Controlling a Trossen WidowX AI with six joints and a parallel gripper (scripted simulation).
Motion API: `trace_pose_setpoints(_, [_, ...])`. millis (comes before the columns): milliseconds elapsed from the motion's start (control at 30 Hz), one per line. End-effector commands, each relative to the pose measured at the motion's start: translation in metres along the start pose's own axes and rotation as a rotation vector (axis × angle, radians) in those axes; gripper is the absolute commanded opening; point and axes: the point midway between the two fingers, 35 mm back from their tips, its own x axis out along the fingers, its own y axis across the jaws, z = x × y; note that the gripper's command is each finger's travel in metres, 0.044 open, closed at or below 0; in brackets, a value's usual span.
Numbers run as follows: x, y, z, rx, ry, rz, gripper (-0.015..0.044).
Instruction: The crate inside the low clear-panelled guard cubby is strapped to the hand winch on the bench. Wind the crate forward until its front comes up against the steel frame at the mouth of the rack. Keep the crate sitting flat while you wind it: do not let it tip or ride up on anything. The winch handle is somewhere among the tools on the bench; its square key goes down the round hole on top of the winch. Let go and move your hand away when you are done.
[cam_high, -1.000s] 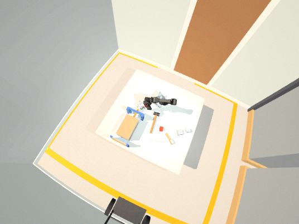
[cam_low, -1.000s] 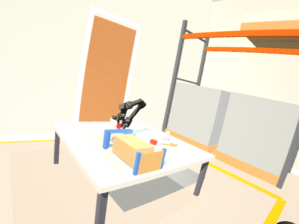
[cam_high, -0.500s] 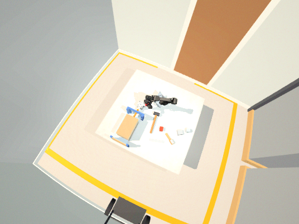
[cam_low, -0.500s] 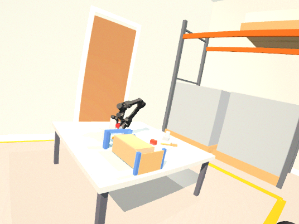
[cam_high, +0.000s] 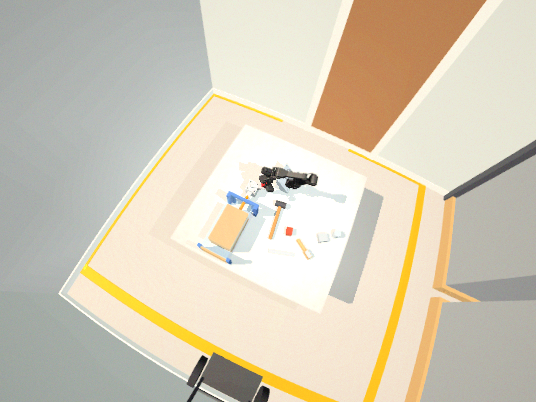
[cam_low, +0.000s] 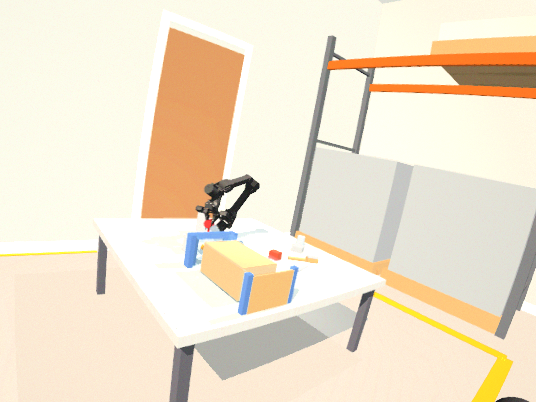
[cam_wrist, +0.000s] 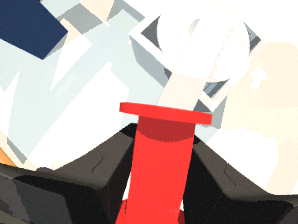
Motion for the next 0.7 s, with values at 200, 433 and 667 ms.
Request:
trace_pose_setpoints(200, [-0.001, -0.03, -0.005, 0.017, 0.009, -0.044, 0.0])
trace_pose_setpoints(433, [-0.001, -0.042, -0.004, 0.017, 0.009, -0.045, 0.0])
trace_pose_setpoints(667, [0.0, -0.053, -0.002, 0.017, 0.009, -0.046, 0.0])
